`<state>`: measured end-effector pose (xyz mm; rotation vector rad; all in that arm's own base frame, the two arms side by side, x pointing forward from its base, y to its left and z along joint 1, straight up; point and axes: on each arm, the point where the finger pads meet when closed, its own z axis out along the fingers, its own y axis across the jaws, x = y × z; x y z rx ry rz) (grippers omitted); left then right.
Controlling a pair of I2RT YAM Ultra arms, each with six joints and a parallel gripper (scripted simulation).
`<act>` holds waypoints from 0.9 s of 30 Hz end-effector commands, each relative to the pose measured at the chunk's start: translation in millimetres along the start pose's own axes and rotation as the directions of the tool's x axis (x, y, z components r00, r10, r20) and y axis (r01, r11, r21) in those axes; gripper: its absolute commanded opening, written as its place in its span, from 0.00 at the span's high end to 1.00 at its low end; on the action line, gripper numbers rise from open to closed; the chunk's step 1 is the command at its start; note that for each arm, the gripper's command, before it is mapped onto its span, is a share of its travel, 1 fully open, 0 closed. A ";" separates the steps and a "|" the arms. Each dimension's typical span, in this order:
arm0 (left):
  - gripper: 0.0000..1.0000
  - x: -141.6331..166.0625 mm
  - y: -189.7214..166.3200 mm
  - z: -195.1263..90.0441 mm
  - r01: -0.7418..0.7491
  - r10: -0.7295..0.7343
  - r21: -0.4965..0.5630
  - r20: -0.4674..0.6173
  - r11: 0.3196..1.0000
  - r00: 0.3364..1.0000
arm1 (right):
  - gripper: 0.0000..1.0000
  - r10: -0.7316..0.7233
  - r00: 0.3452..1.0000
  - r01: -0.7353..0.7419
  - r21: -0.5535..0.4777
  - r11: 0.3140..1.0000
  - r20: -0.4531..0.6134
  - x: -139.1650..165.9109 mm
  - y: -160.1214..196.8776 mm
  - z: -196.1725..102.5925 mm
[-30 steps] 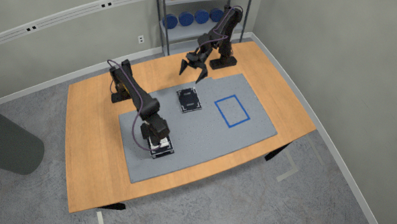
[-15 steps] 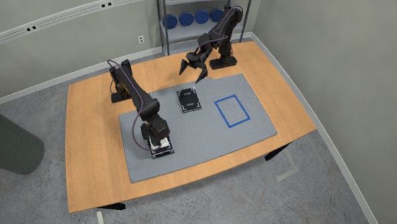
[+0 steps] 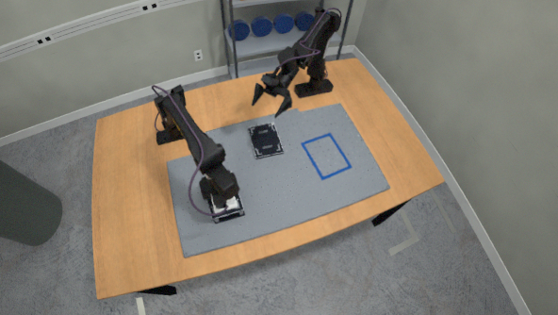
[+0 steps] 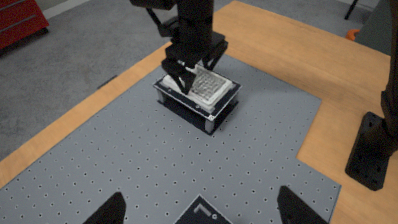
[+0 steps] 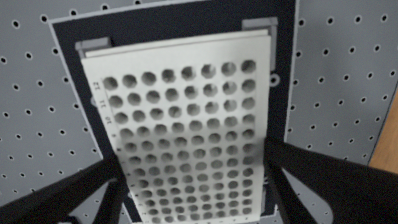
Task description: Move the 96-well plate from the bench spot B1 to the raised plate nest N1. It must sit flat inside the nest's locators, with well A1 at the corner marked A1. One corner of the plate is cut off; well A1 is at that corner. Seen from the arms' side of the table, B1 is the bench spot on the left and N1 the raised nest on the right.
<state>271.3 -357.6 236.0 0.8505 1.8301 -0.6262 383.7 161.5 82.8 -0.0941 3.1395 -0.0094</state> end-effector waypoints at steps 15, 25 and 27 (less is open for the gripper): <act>0.00 -14.7 1.2 -6.3 0.003 -0.003 -0.004 0.038 1.000 0.999 | 0.10 0.005 1.000 -0.005 -0.001 1.000 0.008 -0.7 0.0 -2.5; 0.00 -14.7 1.2 -6.3 0.003 -0.003 -0.004 0.038 1.000 0.999 | 0.00 0.001 0.999 -0.001 -0.013 1.000 0.046 -5.7 -2.5 -19.0; 0.00 -14.7 1.2 -6.3 0.003 -0.003 -0.004 0.038 1.000 0.999 | 0.00 0.003 0.999 -0.003 -0.013 1.000 0.046 -5.7 -2.5 -19.0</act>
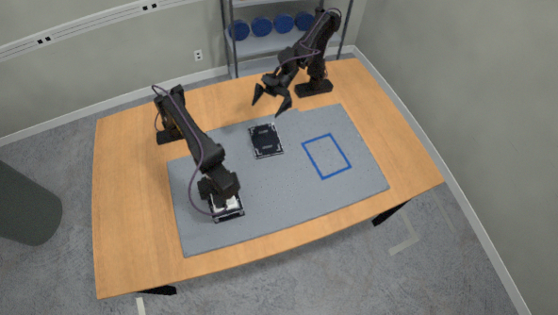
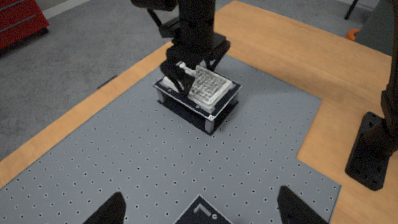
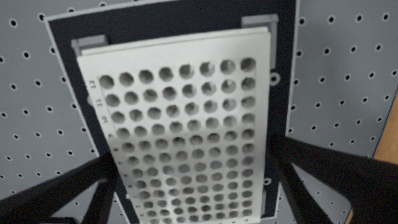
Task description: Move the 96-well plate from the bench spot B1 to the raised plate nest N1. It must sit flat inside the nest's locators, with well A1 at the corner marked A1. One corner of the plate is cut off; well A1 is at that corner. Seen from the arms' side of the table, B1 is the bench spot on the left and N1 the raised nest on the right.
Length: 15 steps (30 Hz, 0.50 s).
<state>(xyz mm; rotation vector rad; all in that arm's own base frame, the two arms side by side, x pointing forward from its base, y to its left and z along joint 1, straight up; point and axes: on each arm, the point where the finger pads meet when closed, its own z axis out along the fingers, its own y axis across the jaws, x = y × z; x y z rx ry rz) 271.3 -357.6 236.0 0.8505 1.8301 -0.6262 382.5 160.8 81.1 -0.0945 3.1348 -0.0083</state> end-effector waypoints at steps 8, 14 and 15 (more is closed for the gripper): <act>0.00 -14.7 1.2 -6.3 0.003 -0.003 -0.004 0.038 1.000 0.999 | 0.00 -0.002 1.000 0.002 0.002 1.000 -0.003 -2.4 7.9 -25.1; 0.00 -14.7 1.2 -6.3 0.003 -0.003 -0.004 0.038 1.000 0.999 | 0.00 -0.005 1.000 0.005 0.002 1.000 -0.002 -1.7 8.7 -51.3; 0.00 -14.7 1.2 -6.3 0.003 -0.003 -0.004 0.038 1.000 0.999 | 0.00 -0.005 1.000 0.005 -0.009 1.000 0.028 -0.8 8.5 -71.8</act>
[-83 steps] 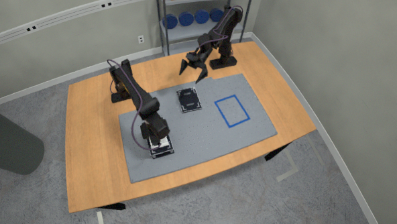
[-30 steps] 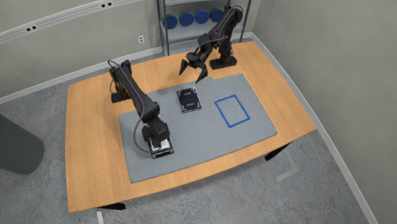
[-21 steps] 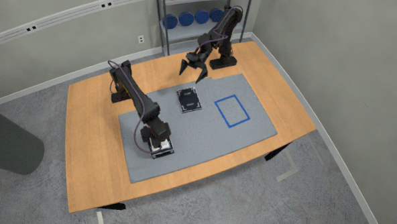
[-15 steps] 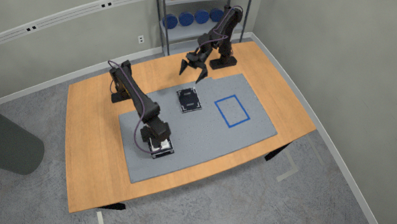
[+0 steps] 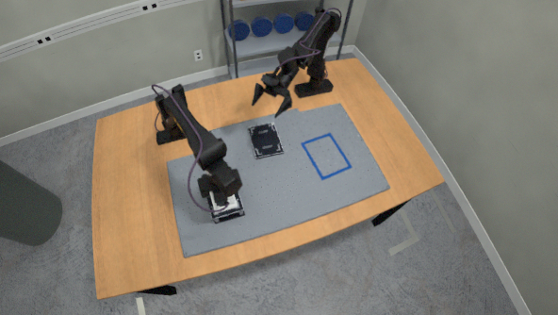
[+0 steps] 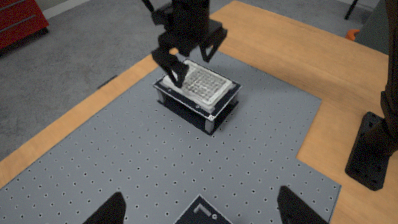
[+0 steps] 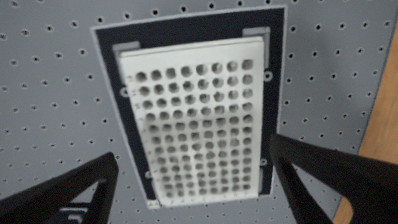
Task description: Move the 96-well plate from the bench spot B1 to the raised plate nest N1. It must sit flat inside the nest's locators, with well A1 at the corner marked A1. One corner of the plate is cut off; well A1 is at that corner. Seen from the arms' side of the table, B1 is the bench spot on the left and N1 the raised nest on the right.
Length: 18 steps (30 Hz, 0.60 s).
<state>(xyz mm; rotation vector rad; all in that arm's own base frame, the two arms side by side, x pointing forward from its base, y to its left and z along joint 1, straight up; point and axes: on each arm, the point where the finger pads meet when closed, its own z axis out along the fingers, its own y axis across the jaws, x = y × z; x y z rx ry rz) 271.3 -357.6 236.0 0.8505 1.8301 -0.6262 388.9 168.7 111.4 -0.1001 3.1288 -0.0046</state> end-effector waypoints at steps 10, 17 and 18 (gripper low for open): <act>0.00 -14.7 1.2 -6.3 0.003 -0.003 -0.004 0.038 1.000 0.999 | 0.00 -0.023 0.991 0.028 -0.034 0.999 0.129 -3.0 -6.8 -74.5; 0.00 -14.7 1.2 -6.3 0.003 -0.003 -0.004 0.038 1.000 0.999 | 0.00 -0.119 0.962 0.133 -0.042 0.990 0.245 -12.7 -0.2 -78.9; 0.00 -14.7 1.2 -6.3 0.003 -0.003 -0.004 0.038 1.000 0.999 | 0.00 -0.143 0.954 0.160 -0.044 0.986 0.265 -11.4 0.9 -79.3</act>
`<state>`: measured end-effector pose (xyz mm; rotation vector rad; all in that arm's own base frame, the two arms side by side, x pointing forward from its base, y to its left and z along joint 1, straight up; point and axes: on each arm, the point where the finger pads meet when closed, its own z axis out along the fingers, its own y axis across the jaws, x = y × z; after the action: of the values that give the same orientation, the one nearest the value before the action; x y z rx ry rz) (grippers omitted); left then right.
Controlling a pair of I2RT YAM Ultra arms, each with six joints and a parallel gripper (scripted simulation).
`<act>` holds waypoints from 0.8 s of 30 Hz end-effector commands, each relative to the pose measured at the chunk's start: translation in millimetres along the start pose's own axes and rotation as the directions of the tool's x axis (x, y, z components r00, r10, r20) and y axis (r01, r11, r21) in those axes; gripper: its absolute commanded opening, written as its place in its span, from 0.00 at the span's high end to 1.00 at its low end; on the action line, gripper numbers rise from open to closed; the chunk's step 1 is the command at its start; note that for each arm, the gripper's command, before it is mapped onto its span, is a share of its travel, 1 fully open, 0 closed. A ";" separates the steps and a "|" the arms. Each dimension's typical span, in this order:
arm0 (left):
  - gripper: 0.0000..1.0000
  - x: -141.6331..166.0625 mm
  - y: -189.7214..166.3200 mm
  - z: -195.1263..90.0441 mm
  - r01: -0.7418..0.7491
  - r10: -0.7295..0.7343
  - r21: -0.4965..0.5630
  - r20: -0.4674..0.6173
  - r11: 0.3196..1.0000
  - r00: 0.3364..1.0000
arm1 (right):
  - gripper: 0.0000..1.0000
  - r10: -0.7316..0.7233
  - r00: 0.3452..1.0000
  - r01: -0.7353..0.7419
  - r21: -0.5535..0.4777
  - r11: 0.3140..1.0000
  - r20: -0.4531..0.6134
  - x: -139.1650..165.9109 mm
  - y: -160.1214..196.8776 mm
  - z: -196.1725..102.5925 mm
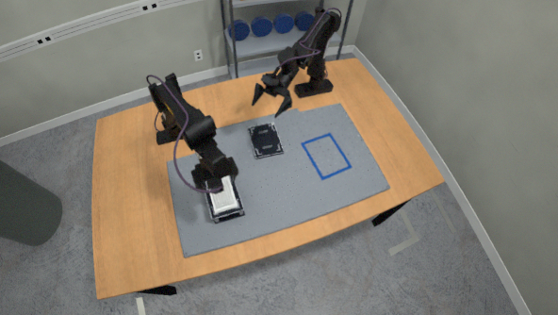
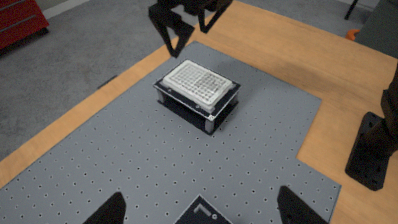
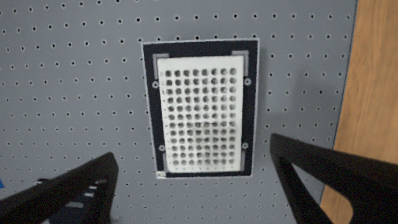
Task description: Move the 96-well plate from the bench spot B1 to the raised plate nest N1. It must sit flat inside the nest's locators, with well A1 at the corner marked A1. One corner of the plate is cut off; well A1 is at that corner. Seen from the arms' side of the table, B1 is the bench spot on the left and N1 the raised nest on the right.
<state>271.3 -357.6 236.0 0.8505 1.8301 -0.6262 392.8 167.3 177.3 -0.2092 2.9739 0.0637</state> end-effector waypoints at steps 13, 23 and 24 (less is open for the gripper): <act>0.00 -14.7 1.2 -6.3 0.003 -0.003 -0.004 0.038 1.000 0.999 | 0.00 -0.295 0.913 0.313 -0.020 0.949 0.280 17.3 -2.3 -13.7; 0.00 -14.7 1.2 -6.3 0.003 -0.003 -0.004 0.038 1.000 0.999 | 0.00 -0.343 0.890 0.365 -0.018 0.931 0.300 38.2 -8.5 -9.5; 0.00 -14.7 1.2 -6.3 0.003 -0.003 -0.004 0.038 1.000 0.999 | 0.00 -0.342 0.891 0.364 -0.018 0.931 0.298 38.8 -8.7 -9.4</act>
<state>271.3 -357.6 236.0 0.8505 1.8301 -0.6262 350.1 152.5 169.7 -0.6834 2.6607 0.1238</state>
